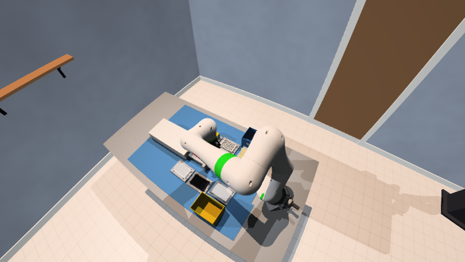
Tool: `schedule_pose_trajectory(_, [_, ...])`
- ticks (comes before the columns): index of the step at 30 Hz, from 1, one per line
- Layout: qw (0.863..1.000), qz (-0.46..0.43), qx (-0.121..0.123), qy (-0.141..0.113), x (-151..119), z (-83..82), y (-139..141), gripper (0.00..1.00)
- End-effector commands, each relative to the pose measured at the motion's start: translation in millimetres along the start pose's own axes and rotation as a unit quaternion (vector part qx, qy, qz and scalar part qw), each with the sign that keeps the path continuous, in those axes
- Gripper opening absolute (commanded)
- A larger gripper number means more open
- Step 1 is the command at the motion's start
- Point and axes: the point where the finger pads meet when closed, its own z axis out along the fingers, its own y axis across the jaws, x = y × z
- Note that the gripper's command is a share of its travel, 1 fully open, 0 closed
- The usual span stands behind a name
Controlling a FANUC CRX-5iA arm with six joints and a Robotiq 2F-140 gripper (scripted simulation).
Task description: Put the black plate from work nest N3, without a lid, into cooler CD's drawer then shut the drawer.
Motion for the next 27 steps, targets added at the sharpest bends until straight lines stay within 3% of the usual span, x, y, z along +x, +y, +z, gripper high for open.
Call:
schedule_pose_trajectory(1, [1.0, 0.0, 0.0, 0.0, 0, -1.6, 0, 0.87])
schedule_pose_trajectory(27, [1.0, 0.0, 0.0, 0.0, 0, -33.6, 0, 0.87])
